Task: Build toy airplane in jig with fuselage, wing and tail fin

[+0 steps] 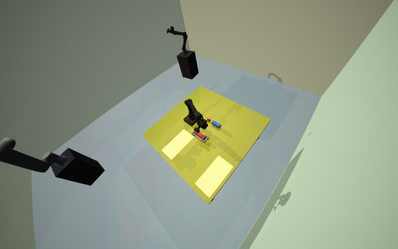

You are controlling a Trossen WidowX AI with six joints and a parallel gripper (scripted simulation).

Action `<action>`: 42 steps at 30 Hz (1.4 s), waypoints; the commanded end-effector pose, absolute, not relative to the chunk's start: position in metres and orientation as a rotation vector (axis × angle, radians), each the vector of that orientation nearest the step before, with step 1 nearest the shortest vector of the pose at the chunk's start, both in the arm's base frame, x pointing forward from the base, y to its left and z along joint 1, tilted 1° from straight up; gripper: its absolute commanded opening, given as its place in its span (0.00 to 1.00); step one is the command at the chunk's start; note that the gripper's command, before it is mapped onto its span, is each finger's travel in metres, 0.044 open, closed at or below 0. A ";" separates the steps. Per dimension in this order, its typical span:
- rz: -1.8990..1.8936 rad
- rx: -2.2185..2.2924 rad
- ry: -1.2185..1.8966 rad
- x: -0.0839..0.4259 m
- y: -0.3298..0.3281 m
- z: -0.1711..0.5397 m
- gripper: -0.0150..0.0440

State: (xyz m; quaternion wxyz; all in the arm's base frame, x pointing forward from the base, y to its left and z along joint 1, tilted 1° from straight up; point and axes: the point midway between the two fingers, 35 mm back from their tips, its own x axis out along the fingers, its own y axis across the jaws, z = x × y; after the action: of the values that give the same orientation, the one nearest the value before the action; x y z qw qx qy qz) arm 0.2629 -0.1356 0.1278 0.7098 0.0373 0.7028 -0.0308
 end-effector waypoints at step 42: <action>-0.076 0.121 1.550 0.347 0.080 0.054 1.00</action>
State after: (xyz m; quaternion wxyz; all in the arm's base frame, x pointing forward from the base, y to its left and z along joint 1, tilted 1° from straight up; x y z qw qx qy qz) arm 0.3472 0.0795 0.0593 0.7122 0.0525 0.6992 -0.0331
